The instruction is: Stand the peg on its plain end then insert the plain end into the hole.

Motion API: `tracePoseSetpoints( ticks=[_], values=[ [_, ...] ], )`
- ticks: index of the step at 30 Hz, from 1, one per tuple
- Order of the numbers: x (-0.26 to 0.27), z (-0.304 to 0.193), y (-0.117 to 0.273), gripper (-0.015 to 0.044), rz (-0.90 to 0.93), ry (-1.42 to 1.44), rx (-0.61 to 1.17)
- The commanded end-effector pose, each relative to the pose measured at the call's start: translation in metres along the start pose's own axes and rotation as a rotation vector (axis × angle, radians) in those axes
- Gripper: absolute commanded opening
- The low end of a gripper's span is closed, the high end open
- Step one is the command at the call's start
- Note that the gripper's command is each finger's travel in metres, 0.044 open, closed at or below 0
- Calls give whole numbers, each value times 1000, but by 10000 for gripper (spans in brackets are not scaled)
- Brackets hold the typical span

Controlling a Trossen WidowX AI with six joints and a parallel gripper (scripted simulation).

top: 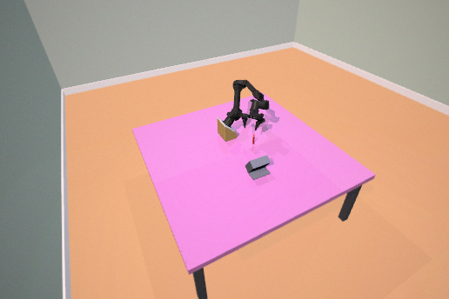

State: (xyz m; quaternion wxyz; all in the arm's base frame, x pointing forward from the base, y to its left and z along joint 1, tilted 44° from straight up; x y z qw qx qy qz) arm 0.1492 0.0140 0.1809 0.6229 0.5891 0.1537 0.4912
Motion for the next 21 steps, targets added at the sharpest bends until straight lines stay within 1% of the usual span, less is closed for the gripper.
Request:
tracePoseSetpoints(
  ticks=[1,7,14,18,21],
  values=[
    [3,5,-4,440,12,6,142],
    [5,14,-11,440,65,-16,327],
    [6,29,-18,440,180,-80,510],
    [6,40,-22,440,263,-130,587],
    [6,42,-23,440,277,-140,599]
  ],
)
Point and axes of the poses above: the point midway between the two fingers, 35 mm back from their tips, its own y axis back along the fingers, its own x axis across the jaws, z = x × y, the point moved 6 cm from there along y, back along the fingers, and after that the axes turned 14 degrees about -y, right-handed, at the moved point
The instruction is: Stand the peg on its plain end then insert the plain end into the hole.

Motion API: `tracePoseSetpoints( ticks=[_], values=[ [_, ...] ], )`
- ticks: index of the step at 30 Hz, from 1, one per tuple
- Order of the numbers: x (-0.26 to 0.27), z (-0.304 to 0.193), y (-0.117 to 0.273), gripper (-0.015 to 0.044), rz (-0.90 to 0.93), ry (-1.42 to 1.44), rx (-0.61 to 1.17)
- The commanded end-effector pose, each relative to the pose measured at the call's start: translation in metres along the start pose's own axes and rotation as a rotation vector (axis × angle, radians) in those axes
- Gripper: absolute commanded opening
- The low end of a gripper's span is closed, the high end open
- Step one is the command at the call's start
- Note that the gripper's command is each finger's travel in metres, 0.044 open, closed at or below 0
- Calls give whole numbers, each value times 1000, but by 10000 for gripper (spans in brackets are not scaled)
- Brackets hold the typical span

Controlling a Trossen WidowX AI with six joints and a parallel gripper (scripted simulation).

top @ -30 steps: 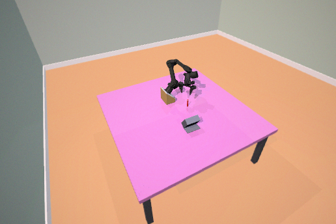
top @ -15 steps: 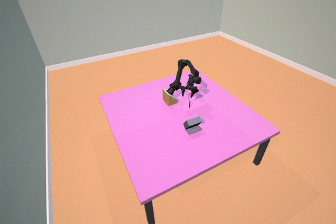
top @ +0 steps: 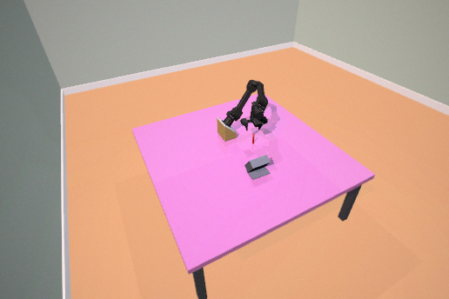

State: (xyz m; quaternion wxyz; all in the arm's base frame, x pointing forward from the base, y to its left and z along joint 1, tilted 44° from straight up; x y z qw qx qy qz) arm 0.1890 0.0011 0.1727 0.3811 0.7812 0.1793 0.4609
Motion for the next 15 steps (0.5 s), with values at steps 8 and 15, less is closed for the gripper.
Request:
tracePoseSetpoints(
  ticks=[8,15],
  values=[
    [2,6,2,440,47,-10,32],
    [2,5,-15,440,47,-25,32]
  ],
)
Point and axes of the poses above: the point midway between the two fingers, 35 mm back from their tips, its own y axis back along the fingers, its own x axis across the jaws, z = x × y, the point moved 6 cm from there along y, back along the fingers, and after that the axes turned 14 degrees about -y, right-handed, at the moved point
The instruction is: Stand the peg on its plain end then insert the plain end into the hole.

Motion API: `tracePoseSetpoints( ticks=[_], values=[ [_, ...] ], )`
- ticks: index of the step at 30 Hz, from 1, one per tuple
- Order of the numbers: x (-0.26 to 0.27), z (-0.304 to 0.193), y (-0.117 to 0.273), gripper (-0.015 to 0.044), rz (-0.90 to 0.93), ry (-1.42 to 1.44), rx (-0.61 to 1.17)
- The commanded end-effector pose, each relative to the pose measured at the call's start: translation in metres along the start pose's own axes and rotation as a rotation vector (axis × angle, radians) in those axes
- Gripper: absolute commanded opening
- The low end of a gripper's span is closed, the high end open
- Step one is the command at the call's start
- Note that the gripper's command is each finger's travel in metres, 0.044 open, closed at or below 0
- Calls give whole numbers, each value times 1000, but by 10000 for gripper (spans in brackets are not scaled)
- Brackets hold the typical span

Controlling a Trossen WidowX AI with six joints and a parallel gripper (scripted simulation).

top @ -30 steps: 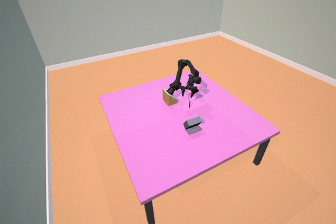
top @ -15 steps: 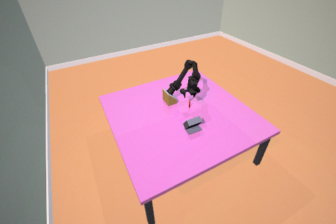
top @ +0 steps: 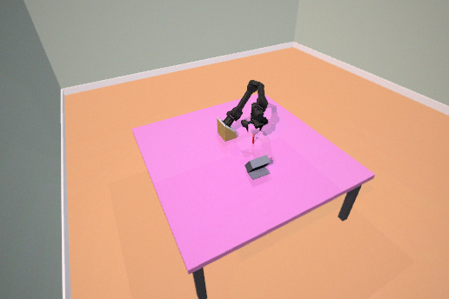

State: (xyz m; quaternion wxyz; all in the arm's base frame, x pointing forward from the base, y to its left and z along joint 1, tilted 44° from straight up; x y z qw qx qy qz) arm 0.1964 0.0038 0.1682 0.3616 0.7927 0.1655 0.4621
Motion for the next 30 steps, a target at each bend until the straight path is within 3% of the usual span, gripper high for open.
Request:
tracePoseSetpoints(
  ticks=[1,30],
  values=[
    [-1,-1,-11,440,3,-15,6],
    [0,0,-53,440,1,-14,4]
  ],
)
Point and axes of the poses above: the point midway between the two fingers, 35 mm back from their tips, its own y axis back along the fingers, its own x axis across the jaws, z = x × y, the point moved 6 cm from there along y, back along the fingers, and after that the axes turned 14 degrees about -y, right-handed, at the moved point
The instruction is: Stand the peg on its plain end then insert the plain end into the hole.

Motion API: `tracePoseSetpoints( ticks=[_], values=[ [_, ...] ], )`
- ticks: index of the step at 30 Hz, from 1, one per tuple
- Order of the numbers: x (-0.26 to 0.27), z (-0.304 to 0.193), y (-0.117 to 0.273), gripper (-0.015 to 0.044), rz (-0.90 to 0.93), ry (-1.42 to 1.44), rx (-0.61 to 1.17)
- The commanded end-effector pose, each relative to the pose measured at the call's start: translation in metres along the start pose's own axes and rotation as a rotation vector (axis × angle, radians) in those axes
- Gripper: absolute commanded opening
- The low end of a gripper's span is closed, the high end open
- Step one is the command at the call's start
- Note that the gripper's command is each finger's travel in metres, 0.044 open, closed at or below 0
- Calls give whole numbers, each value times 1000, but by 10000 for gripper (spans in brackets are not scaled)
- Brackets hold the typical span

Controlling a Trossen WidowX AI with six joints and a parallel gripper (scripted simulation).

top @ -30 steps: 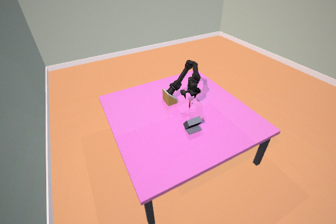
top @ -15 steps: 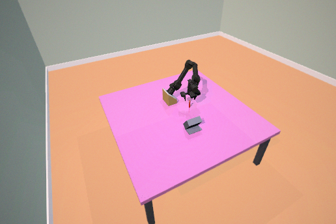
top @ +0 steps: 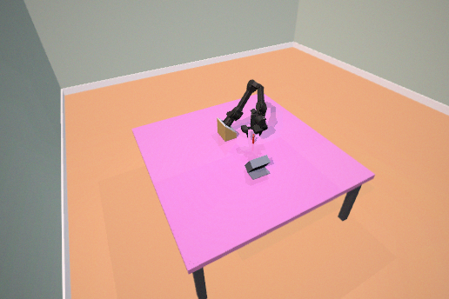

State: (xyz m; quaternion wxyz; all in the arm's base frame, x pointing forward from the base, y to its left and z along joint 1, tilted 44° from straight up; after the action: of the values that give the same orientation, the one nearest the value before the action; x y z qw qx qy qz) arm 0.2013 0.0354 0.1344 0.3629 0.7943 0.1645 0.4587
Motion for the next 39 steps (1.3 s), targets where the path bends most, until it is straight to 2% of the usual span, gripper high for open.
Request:
tracePoseSetpoints(
  ticks=[1,17,33,39],
  values=[
    [-1,-1,-8,440,3,-6,4],
    [-1,-4,-28,440,8,-6,8],
    [0,-3,-25,20,6,1,4],
    [0,-3,-25,0,6,1,4]
  ],
)
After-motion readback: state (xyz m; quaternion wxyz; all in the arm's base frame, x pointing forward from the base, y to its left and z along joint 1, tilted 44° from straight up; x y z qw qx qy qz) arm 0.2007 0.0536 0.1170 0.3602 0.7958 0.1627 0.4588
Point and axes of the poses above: the point midway between the two fingers, 35 mm back from their tips, its own y axis back along the fingers, its own x axis across the jaws, z = x × y, the point moved 6 cm from there along y, back along the fingers, and after that the axes turned 14 degrees about -y, right-handed, at the moved point
